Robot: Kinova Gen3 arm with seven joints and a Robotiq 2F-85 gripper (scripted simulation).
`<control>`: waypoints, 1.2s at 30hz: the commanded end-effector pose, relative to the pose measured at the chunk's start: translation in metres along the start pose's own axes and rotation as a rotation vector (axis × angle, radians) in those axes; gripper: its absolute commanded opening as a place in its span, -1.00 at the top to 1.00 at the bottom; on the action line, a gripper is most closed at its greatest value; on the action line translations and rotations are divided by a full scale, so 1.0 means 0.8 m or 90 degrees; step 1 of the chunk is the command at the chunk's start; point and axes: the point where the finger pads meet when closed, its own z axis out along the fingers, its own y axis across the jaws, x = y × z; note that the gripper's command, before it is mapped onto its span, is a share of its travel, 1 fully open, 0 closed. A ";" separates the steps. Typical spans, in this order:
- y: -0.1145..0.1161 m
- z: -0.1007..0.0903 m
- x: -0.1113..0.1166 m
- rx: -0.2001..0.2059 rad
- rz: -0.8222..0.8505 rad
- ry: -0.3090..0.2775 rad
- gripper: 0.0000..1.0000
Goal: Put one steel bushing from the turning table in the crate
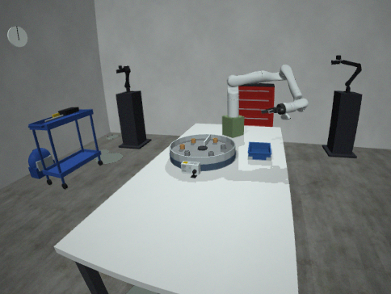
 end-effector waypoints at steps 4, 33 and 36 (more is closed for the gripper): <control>0.009 0.036 -0.023 0.000 0.001 0.001 -1.00; 0.028 0.121 -0.076 0.000 0.001 0.000 -1.00; 0.031 0.134 -0.083 0.000 0.001 0.000 -1.00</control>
